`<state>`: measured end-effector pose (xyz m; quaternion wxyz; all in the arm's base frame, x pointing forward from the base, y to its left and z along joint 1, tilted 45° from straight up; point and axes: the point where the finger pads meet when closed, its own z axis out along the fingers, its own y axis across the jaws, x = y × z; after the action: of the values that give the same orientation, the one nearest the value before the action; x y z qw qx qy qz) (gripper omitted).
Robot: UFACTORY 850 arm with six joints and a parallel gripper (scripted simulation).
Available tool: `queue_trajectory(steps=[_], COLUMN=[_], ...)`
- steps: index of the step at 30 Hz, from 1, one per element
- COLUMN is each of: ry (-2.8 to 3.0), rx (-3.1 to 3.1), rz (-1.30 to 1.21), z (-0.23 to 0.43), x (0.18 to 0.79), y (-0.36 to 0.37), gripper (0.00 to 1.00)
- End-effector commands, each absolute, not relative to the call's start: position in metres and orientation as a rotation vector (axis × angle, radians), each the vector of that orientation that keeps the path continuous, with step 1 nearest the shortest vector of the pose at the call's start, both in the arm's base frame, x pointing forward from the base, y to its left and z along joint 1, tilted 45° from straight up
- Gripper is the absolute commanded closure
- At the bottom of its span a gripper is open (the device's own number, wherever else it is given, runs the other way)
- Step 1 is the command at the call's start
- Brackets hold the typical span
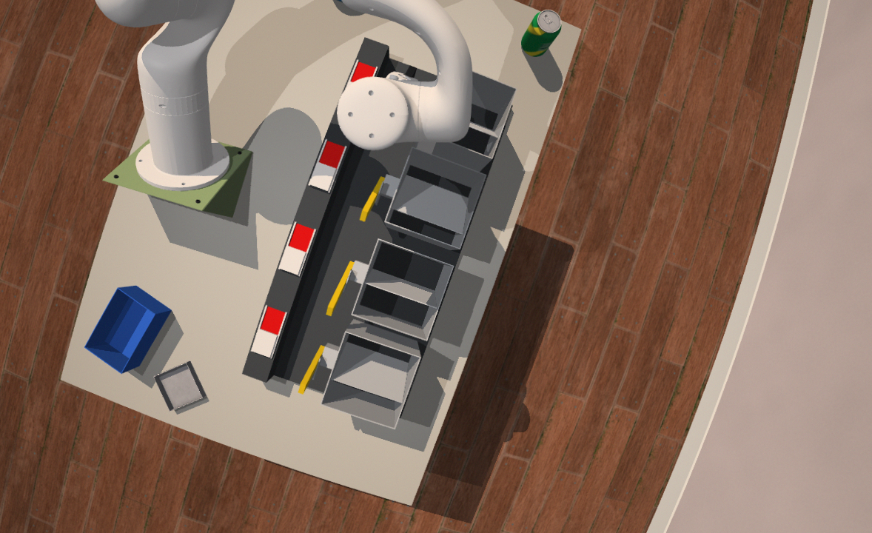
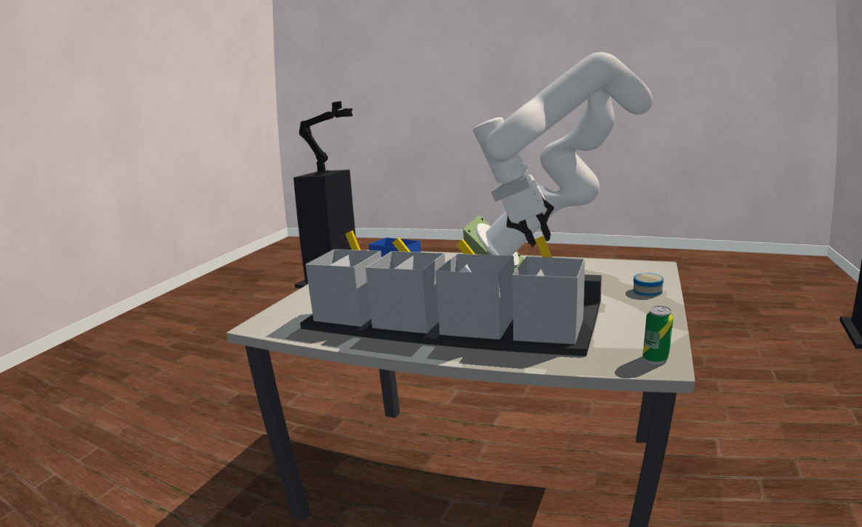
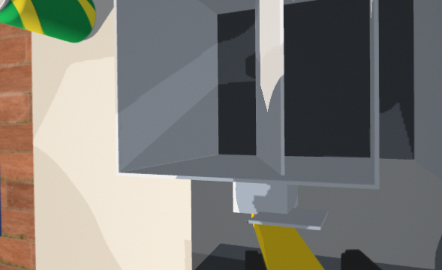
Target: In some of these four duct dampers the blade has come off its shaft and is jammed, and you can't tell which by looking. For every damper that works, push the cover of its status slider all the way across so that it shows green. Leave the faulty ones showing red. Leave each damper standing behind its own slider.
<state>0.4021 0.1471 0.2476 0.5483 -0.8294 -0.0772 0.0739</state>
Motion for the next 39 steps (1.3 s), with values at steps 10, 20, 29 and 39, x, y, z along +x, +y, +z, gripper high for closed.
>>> queue_trajectory(steps=[10, 20, 29, 39], ry=[-0.183, -0.183, -0.183, -0.183], rx=[-1.965, -1.965, -1.965, -1.965], rz=[0.173, 0.173, 0.173, 0.173], z=[0.238, 0.234, 0.234, 0.234], x=[0.398, 0.396, 0.395, 0.395], y=[0.170, 0.178, 0.179, 0.179], gripper=[0.61, 0.61, 0.61, 0.81])
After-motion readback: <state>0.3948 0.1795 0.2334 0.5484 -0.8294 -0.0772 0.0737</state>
